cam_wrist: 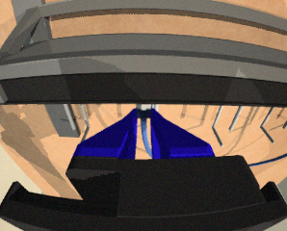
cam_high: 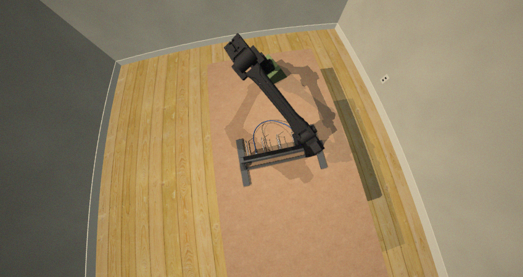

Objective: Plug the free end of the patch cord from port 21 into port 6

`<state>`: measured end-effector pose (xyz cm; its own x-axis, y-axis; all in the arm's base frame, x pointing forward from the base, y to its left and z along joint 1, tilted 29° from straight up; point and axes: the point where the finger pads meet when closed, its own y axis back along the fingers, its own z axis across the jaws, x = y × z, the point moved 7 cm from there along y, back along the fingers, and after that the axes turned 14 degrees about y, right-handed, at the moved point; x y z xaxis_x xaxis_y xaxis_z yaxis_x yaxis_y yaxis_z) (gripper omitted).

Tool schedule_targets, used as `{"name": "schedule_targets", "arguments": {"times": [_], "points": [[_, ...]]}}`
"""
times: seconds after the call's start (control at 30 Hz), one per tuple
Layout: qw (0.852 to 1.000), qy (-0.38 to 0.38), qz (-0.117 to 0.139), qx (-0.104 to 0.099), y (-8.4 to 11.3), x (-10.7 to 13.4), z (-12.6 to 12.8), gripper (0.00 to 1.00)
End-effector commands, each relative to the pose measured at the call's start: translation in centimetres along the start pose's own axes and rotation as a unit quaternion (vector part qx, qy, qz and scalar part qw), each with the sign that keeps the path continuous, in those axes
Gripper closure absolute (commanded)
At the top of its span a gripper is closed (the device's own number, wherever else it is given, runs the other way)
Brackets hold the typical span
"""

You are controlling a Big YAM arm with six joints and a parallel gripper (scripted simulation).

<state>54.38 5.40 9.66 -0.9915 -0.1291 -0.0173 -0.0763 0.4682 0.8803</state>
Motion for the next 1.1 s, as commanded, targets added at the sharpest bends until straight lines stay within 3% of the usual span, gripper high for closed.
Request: {"name": "schedule_targets", "arguments": {"times": [0.0,1.07], "points": [[0.999,-0.026,-0.028,-0.002,1.02,-2.66,-1.20,1.00],[0.999,-0.036,-0.037,-0.003,1.23,-3.26,-1.37,1.00]]}}
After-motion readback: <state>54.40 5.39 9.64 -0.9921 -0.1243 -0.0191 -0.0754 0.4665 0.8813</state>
